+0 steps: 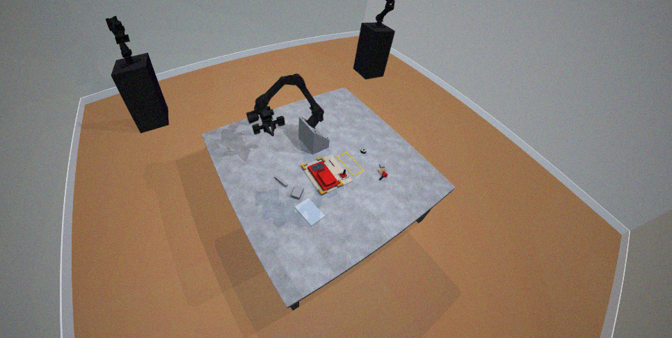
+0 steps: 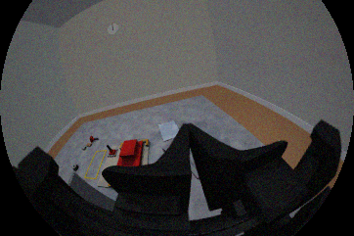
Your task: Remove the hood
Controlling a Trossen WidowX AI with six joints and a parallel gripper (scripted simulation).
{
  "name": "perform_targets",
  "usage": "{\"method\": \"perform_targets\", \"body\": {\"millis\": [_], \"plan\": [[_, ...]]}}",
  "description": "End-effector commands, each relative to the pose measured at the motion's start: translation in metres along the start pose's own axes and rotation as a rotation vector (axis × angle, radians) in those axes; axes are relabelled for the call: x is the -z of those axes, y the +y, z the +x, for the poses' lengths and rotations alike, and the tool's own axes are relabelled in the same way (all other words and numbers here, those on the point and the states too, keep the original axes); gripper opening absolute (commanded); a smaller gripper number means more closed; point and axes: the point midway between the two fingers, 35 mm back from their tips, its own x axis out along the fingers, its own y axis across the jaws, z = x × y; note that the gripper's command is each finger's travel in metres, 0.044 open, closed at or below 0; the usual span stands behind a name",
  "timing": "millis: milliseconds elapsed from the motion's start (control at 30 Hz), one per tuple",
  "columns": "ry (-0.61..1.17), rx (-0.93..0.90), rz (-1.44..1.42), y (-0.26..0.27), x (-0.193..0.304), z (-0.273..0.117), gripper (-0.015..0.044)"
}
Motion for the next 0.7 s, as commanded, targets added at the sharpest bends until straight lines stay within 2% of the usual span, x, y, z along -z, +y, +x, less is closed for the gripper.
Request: {"method": "perform_targets", "body": {"millis": [0, 100, 500, 533, 667], "plan": [[0.008, -0.002, -0.009, 0.0, 0.001, 0.001, 0.0026], [0.112, -0.033, -0.096, 0.001, 0.009, 0.019, 0.0105], [0.636, -0.187, -0.019, 0.061, 0.025, 0.131, 0.042], [0.681, -0.192, -0.018, 0.067, 0.029, 0.139, 0.044], [0.853, -0.199, -0.019, 0.094, 0.043, 0.171, 0.044]]}}
